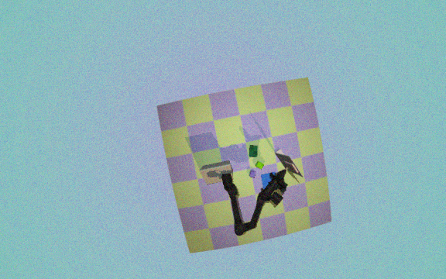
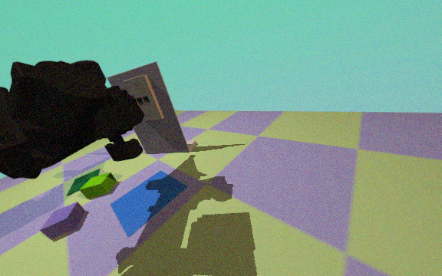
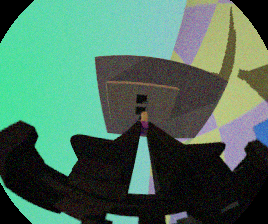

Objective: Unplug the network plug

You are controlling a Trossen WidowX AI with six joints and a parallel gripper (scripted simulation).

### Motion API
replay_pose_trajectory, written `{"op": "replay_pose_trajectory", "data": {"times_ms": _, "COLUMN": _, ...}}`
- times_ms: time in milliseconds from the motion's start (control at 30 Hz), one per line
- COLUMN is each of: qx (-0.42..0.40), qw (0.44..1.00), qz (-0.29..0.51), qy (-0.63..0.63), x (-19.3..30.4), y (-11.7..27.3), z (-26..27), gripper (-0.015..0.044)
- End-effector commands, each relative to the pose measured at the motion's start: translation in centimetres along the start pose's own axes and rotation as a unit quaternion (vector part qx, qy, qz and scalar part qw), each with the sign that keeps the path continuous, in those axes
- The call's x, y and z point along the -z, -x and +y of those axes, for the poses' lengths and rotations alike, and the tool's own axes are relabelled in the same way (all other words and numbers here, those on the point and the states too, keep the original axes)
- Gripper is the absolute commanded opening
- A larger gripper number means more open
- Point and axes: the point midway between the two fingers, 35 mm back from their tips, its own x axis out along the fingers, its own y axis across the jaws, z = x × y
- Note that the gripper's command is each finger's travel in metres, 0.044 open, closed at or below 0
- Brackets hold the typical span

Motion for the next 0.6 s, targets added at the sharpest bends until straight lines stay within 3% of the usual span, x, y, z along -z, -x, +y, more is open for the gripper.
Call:
{"op": "replay_pose_trajectory", "data": {"times_ms": 0, "qx": -0.001, "qw": 1.000, "qz": 0.002, "qy": 0.002, "x": 0.15, "y": 0.21, "z": -0.02, "gripper": 0.0000}}
{"op": "replay_pose_trajectory", "data": {"times_ms": 567, "qx": 0.000, "qw": 1.000, "qz": 0.003, "qy": 0.002, "x": 0.21, "y": 1.13, "z": -0.03, "gripper": 0.0000}}
